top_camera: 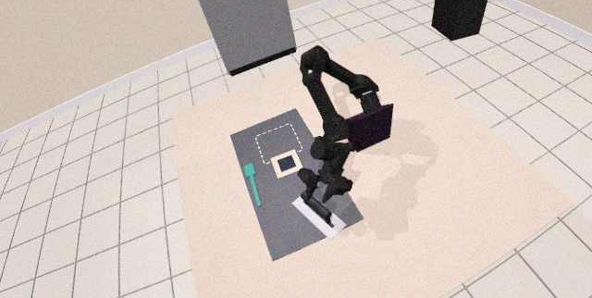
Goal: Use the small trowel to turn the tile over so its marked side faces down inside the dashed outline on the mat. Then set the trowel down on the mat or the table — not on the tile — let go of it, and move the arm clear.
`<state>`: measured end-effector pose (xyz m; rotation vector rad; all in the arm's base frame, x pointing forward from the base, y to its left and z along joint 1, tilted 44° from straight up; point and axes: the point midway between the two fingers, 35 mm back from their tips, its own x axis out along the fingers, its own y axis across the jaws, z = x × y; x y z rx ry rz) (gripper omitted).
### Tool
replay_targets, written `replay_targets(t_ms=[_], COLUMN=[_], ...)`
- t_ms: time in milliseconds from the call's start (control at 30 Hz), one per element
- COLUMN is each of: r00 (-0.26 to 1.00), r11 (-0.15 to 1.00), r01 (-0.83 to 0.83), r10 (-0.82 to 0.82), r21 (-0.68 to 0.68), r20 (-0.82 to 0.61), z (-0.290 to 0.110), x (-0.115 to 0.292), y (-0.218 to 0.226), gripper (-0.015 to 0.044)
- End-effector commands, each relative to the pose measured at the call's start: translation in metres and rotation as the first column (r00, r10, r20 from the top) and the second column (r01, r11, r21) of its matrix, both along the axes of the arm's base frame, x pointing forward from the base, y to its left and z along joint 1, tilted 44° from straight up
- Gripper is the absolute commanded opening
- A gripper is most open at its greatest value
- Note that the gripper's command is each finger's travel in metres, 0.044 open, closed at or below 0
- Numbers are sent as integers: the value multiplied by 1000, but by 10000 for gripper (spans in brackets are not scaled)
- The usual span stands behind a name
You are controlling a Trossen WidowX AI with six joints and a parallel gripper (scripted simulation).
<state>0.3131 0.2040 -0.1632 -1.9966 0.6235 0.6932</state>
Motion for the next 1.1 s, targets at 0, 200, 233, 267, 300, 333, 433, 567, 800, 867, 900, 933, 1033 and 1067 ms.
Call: replay_targets(t_ms=[0,200,233,267,300,333,433,567,800,867,900,933,1033,1067], r00=[997,976,971,966,963,962,962,962,961,961,961,961,960,960], r11=[994,955,945,936,930,928,928,928,926,925,925,925,924,923], r01=[-73,-212,-233,-250,-259,-262,-262,-264,-268,-269,-269,-270,-272,-272], r10=[73,218,241,259,269,273,273,274,276,277,277,278,279,279], r21=[-77,-209,-231,-249,-260,-263,-263,-264,-267,-268,-268,-269,-270,-270], r20=[2,6,5,4,3,3,3,0,-7,-8,-9,-10,-13,-14], z=[1,9,10,11,12,12,12,10,3,1,0,-1,-4,-5], x=[-4,-9,-10,-11,-11,-11,-11,-8,1,4,5,6,10,11], y=[-10,-19,-21,-22,-23,-23,-23,-23,-24,-25,-25,-25,-26,-26], gripper=[300,300,300,300,300,300,300,300,300,300,300,300,300,300])
